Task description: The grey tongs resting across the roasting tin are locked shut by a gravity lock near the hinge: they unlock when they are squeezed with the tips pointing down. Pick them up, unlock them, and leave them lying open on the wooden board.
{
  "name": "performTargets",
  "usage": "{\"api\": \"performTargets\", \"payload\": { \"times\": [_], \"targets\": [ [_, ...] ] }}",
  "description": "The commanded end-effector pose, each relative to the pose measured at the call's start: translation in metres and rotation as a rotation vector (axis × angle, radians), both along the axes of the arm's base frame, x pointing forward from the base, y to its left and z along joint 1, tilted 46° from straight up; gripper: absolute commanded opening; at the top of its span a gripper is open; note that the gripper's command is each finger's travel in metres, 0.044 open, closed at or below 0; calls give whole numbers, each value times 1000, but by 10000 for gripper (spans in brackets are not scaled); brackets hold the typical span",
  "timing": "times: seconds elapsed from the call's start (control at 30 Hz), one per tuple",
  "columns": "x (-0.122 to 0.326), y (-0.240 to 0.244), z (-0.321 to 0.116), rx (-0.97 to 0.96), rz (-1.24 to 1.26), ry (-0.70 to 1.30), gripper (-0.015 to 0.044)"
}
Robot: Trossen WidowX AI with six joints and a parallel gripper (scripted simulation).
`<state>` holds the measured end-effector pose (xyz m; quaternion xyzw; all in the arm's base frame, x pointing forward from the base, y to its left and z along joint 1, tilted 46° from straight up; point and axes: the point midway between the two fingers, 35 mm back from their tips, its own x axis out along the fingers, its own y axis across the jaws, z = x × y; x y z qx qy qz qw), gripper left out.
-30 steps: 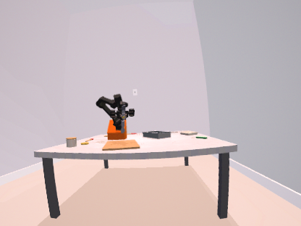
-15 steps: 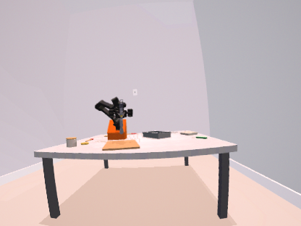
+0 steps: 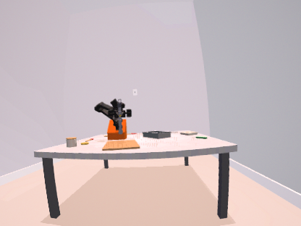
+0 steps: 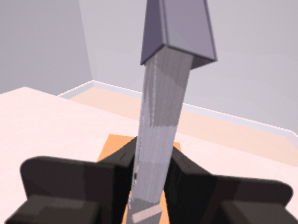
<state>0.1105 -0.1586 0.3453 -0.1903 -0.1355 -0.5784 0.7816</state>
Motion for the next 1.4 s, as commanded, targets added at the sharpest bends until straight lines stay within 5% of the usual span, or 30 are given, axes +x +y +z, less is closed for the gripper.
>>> {"api": "performTargets", "payload": {
  "times": [0.0, 1.37],
  "targets": [
    [-1, 1, 1, -6, -2, -5, -150],
    [17, -12, 12, 99, 32, 68, -150]
  ]
}}
